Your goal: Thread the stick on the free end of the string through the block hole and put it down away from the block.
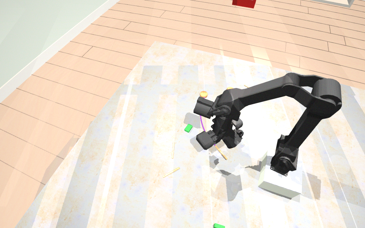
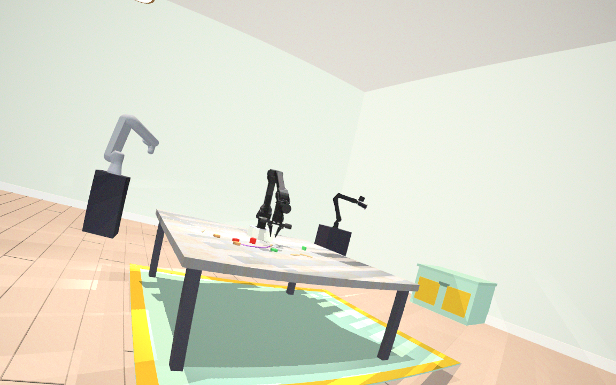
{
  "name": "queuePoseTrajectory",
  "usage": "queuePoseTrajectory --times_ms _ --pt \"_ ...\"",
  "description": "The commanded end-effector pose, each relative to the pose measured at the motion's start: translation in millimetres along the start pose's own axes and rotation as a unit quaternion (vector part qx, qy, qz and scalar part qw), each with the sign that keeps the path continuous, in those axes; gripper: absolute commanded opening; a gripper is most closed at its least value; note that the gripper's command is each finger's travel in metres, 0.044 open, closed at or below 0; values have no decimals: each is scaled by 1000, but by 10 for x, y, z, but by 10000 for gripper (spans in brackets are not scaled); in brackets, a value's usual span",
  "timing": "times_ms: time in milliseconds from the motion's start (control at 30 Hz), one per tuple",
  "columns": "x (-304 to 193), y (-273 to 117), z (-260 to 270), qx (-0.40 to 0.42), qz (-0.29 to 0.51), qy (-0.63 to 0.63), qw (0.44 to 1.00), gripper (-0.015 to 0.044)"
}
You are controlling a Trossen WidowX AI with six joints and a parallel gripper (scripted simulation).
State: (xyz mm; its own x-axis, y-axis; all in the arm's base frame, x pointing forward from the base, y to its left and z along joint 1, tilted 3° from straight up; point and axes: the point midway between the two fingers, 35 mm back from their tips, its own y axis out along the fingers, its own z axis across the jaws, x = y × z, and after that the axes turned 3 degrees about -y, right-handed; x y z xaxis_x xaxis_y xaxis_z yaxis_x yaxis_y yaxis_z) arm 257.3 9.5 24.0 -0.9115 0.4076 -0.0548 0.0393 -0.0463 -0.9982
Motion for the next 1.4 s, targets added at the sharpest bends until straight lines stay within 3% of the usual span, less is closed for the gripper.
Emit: queuePoseTrajectory --times_ms 0,933,1367 --pt "33 97 14 4 -8 -2 1000 124" --pt "54 553 25 4 -8 -2 1000 124" --pt "56 563 26 4 -8 -2 1000 124"
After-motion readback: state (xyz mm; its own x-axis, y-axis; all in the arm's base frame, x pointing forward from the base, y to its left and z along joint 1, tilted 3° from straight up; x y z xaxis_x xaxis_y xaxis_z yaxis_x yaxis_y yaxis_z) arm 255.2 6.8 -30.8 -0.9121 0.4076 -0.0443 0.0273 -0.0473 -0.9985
